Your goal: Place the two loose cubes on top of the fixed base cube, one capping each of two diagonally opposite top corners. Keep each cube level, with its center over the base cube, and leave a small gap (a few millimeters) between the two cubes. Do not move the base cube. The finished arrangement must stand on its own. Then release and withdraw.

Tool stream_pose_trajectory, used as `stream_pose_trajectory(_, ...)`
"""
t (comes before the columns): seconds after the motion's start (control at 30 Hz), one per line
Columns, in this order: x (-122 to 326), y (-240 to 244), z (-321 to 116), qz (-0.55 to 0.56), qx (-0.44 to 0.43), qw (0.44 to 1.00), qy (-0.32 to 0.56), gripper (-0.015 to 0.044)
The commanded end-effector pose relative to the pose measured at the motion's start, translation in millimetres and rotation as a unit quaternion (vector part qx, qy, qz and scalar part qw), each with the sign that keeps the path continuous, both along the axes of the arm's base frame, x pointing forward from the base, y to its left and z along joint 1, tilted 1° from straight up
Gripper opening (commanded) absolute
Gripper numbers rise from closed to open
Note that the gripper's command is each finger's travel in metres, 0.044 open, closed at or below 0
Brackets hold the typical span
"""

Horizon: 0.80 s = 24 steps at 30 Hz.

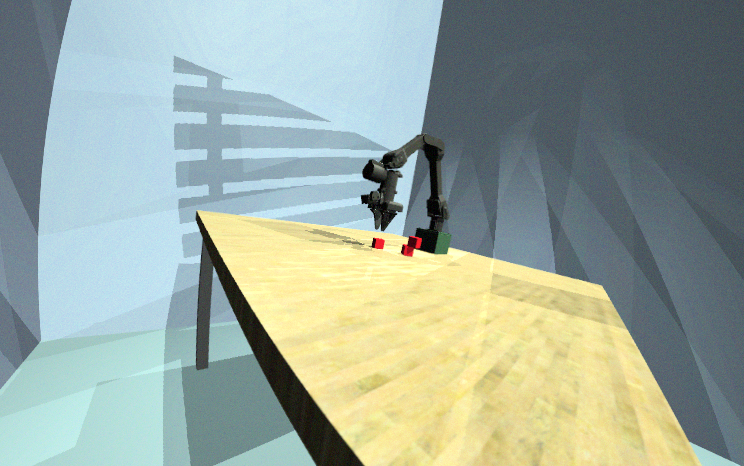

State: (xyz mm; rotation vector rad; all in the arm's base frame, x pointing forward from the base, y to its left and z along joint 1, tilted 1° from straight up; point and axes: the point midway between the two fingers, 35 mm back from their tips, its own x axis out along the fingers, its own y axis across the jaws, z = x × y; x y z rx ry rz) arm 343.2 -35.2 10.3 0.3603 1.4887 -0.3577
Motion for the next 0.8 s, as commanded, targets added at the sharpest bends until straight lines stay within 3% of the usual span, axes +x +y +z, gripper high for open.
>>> stream_pose_trajectory(0.0,-5.6,-0.3,-14.7,0.002,-0.001,1.0,0.013,0.0265)
stream_pose_trajectory(0.77,-5.0,-0.6,-43.3,0.002,-0.001,1.0,0.013,0.0265)
